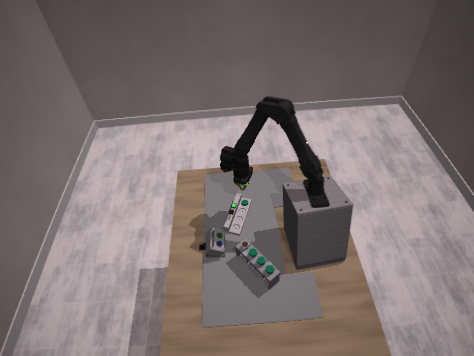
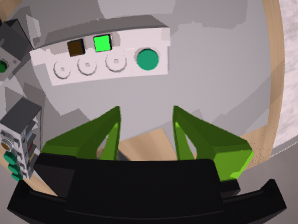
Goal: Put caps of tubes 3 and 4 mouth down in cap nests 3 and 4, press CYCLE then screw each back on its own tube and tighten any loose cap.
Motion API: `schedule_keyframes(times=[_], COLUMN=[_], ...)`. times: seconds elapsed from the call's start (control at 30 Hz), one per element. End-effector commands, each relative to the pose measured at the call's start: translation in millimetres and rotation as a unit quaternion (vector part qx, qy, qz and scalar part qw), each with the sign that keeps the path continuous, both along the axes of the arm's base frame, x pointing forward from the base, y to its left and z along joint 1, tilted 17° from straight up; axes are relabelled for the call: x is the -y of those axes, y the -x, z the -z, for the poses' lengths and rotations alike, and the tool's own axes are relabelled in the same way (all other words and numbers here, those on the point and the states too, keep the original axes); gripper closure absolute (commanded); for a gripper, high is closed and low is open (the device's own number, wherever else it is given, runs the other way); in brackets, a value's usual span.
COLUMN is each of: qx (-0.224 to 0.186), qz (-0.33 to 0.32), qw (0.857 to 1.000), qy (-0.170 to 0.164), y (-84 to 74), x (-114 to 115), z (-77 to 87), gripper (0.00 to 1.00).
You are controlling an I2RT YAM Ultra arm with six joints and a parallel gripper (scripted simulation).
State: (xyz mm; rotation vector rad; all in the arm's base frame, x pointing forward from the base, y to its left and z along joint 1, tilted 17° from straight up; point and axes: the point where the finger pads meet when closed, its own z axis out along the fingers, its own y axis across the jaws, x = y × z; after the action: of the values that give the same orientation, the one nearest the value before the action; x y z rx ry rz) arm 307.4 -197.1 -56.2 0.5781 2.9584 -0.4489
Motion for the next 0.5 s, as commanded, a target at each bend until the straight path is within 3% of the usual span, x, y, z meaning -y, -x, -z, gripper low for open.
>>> schedule_keyframes(times=[0.0, 0.23, 0.47], qx=[-0.002, -0.002, -0.003], qz=[-0.030, -0.030, -0.030], qw=[1.000, 1.000, 1.000], qy=[0.000, 0.000, 0.000], y=[-5.9, -6.5, -8.1], x=[3.1, 7.7, 18.2], z=[-7.4, 6.9, 40.3], gripper=[0.53, 0.53, 0.53])
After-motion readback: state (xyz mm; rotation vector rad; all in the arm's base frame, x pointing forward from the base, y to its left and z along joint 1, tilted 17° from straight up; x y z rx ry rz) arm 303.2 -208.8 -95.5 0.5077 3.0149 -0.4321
